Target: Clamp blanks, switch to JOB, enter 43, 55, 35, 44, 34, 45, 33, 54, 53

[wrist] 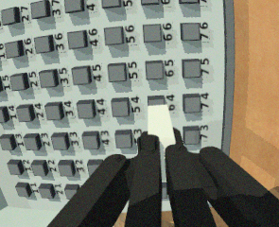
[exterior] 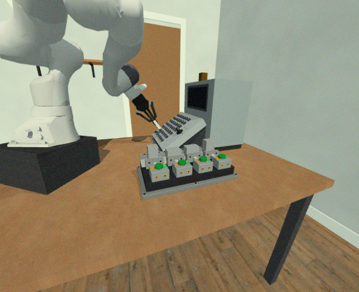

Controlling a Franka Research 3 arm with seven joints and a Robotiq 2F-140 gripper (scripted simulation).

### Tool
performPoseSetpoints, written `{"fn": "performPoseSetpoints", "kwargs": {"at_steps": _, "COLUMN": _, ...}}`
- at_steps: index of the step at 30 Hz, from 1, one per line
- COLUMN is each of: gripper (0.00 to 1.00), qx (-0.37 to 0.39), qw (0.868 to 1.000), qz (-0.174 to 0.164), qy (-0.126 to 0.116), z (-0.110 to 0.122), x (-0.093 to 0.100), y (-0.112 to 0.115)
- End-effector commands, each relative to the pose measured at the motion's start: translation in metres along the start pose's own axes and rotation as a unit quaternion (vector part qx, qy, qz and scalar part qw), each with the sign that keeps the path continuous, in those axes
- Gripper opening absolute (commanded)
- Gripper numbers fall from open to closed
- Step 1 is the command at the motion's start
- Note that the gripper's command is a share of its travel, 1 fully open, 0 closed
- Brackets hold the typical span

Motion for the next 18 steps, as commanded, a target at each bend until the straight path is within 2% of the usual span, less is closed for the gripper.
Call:
{"fn": "performPoseSetpoints", "kwargs": {"at_steps": 1, "gripper": 0.0, "qx": -0.012, "qw": 1.0, "qz": 0.002, "qy": -0.002, "z": 0.0, "x": -0.003, "y": -0.002}}
{"fn": "performPoseSetpoints", "kwargs": {"at_steps": 18, "gripper": 0.0, "qx": -0.012, "qw": 1.0, "qz": 0.002, "qy": -0.002, "z": 0.0, "x": -0.022, "y": -0.002}}
Point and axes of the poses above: the point where the finger pads meet when closed, its own x axis back along the fingers, its own z axis across the jaws, y = z × x, the point moved 7 cm from there along x, back along the fingers, and after that the axes turned 6 degrees about x, right-handed, at the moved point
